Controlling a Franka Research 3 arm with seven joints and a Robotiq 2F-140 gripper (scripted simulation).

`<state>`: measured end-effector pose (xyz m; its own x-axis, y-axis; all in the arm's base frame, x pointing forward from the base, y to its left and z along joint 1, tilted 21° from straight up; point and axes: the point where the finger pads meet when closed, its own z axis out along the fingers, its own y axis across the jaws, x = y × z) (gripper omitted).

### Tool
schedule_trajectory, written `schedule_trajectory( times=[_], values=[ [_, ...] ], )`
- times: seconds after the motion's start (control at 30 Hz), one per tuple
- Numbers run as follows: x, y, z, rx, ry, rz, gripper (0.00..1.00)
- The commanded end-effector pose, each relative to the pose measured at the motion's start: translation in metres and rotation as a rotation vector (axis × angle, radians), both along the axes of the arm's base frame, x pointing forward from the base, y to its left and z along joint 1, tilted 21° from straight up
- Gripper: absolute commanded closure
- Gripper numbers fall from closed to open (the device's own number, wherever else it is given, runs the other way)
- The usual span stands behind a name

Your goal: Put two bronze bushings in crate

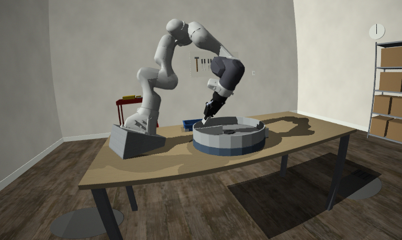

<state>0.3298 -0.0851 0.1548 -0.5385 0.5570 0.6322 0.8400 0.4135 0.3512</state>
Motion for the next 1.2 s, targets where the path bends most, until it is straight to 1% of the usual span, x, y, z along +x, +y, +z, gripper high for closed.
schedule_trajectory(
  times=[0.0,0.43,1.17],
  values=[
    [0.002,0.001,-0.003,-0.003,0.003,-0.002,0.94],
    [0.008,0.005,-0.021,-0.003,0.003,-0.002,0.94],
    [0.008,0.006,-0.023,-0.003,0.003,-0.002,0.94]
  ],
)
